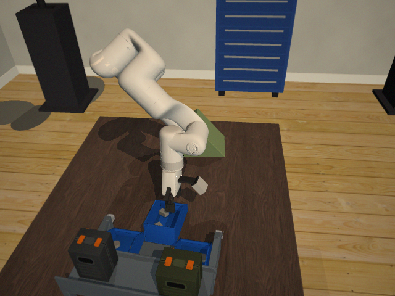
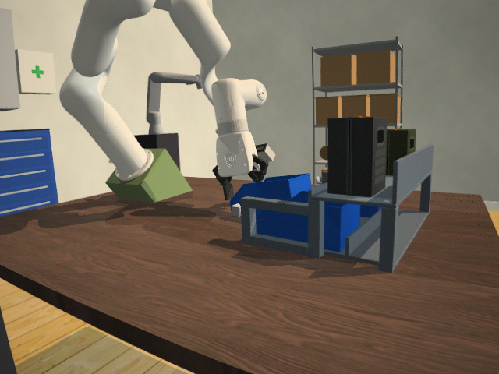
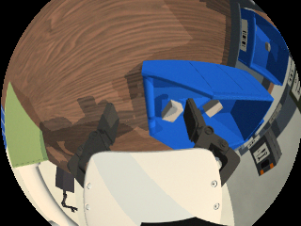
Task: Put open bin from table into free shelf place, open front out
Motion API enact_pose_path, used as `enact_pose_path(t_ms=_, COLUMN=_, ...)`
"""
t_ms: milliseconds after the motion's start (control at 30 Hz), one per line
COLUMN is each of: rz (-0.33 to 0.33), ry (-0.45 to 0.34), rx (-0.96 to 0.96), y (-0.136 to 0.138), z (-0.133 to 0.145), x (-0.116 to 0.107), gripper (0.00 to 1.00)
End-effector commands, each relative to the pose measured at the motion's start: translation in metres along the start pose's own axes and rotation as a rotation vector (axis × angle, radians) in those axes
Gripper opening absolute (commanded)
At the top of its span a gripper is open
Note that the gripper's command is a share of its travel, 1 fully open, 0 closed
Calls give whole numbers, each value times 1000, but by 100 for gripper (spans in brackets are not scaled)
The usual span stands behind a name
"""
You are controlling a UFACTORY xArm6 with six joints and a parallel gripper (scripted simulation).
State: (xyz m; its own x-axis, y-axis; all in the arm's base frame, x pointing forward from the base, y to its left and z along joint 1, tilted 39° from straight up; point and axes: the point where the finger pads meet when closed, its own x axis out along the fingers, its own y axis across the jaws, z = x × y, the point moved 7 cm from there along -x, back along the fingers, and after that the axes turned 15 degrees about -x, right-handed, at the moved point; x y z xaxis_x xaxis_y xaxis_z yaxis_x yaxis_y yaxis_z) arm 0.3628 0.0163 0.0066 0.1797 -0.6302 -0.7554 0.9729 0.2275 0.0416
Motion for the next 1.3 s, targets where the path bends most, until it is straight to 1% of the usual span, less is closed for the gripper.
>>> enact_pose_path(t_ms=0, rz=2, ry=0, rx=1, y=1, z=0, x=2, gripper=100)
enact_pose_path(t_ms=967, rz=2, ry=0, rx=1, y=1, z=0, x=1, gripper=100)
enact_pose_path(t_ms=1000, rz=2, ry=0, rx=1, y=1, z=0, x=1, gripper=0)
enact_pose_path(t_ms=1267, rz=2, ry=0, rx=1, y=1, z=0, x=1, gripper=0)
